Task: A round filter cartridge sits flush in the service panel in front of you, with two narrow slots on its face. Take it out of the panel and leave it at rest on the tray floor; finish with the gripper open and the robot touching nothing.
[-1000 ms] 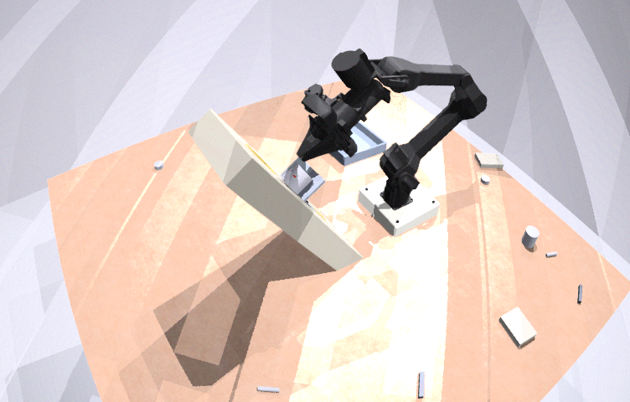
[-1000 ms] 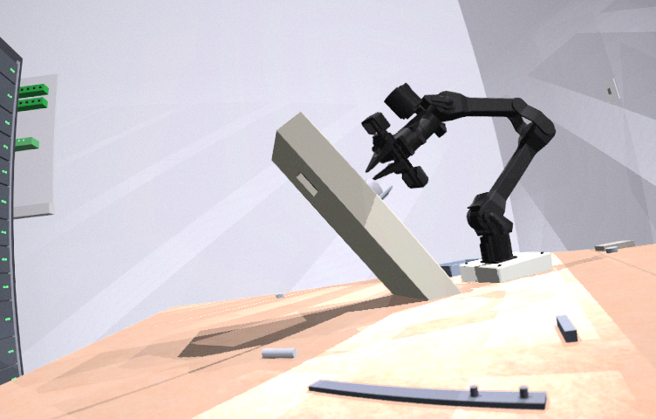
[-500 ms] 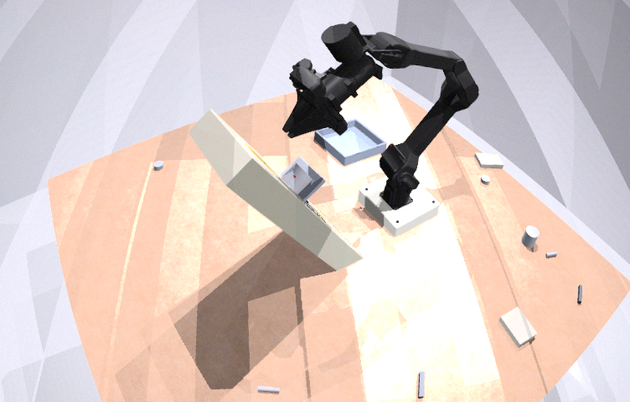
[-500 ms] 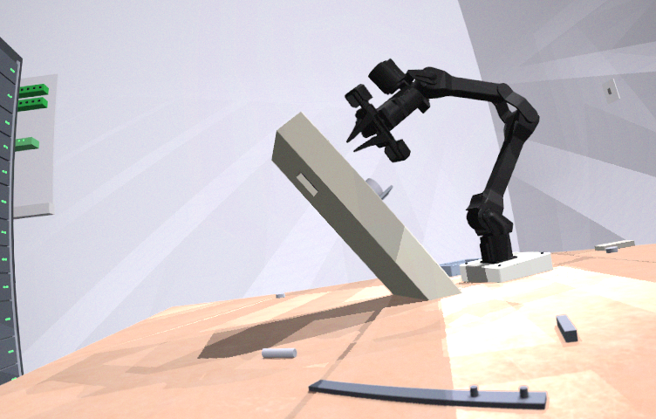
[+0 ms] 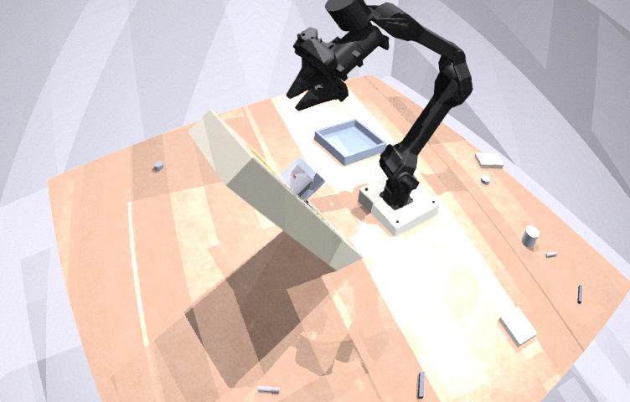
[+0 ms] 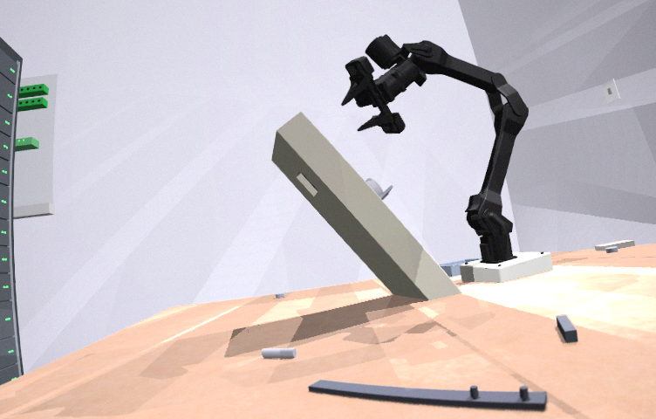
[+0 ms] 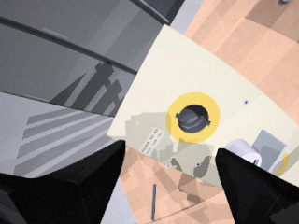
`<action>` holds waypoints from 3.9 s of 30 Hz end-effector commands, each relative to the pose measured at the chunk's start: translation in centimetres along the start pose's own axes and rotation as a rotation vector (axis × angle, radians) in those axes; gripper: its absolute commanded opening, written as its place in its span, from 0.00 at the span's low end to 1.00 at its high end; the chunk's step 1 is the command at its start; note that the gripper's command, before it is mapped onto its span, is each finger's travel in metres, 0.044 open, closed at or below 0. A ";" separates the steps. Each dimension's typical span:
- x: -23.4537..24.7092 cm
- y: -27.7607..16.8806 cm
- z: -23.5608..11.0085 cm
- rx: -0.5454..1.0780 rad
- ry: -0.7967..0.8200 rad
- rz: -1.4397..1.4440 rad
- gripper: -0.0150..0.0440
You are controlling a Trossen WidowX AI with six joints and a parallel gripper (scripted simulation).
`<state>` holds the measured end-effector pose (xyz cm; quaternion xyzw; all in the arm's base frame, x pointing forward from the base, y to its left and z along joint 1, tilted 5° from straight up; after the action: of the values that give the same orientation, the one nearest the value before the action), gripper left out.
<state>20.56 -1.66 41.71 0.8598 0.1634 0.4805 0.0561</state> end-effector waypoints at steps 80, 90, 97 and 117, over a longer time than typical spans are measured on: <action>-6.7 -3.4 8.4 0.349 -0.252 -1.127 0.25; -4.7 -2.5 4.9 0.350 -0.253 -1.127 0.25; -3.6 -2.1 2.2 0.351 -0.255 -1.127 0.25; -4.9 2.2 2.1 0.363 -0.268 -1.133 0.25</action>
<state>20.30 -4.42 37.29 0.6894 0.6646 0.2276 0.1766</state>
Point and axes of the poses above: the point midway between the two fingers, 35 mm back from their tips, its own z axis out along the fingers, its own x axis across the jaws, y = z × x, the point moved 6 cm from there along -z, back along the fingers, and after that the axes turned 3 degrees about z, right-handed, at the moved point
